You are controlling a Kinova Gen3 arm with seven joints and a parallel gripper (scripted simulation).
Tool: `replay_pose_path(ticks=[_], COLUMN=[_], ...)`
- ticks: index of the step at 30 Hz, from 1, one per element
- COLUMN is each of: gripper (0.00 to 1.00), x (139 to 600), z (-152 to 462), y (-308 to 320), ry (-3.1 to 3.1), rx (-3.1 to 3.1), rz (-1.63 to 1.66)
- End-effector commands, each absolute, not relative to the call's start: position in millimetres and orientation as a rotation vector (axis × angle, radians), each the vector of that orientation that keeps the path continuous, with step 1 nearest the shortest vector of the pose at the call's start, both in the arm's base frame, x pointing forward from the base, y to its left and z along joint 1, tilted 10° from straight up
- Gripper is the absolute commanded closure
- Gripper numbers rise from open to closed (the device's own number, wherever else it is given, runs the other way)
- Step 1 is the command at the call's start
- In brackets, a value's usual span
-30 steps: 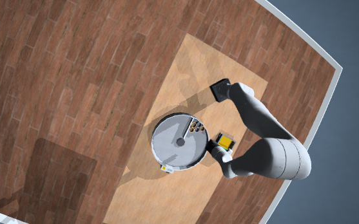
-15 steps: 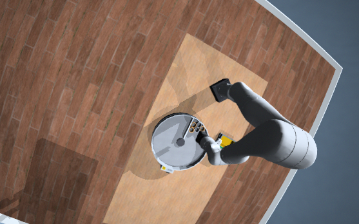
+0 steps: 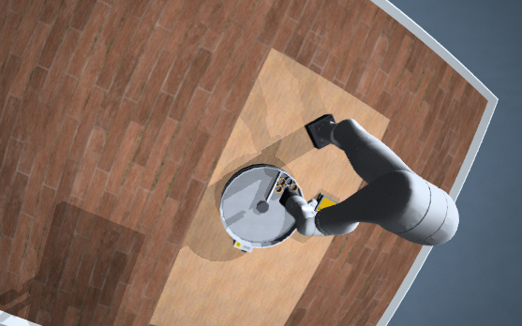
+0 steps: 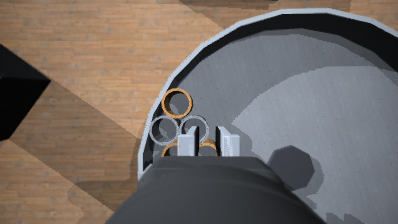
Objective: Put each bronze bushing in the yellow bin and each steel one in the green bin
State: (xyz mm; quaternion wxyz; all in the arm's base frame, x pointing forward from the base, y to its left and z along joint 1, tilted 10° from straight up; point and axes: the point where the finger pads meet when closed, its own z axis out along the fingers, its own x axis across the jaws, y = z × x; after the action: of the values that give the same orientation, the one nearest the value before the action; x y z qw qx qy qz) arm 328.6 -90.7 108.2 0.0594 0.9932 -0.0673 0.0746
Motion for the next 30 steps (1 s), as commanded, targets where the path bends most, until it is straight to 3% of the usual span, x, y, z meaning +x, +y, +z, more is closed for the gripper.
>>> replay_pose_path(ticks=[1, 30], gripper=[0.55, 0.55], x=[327.1, 330.9], z=[98.3, 69.5], y=[-90.0, -94.2], ry=[-0.200, -0.201], rx=[3.011, 3.010], rz=[0.211, 0.211])
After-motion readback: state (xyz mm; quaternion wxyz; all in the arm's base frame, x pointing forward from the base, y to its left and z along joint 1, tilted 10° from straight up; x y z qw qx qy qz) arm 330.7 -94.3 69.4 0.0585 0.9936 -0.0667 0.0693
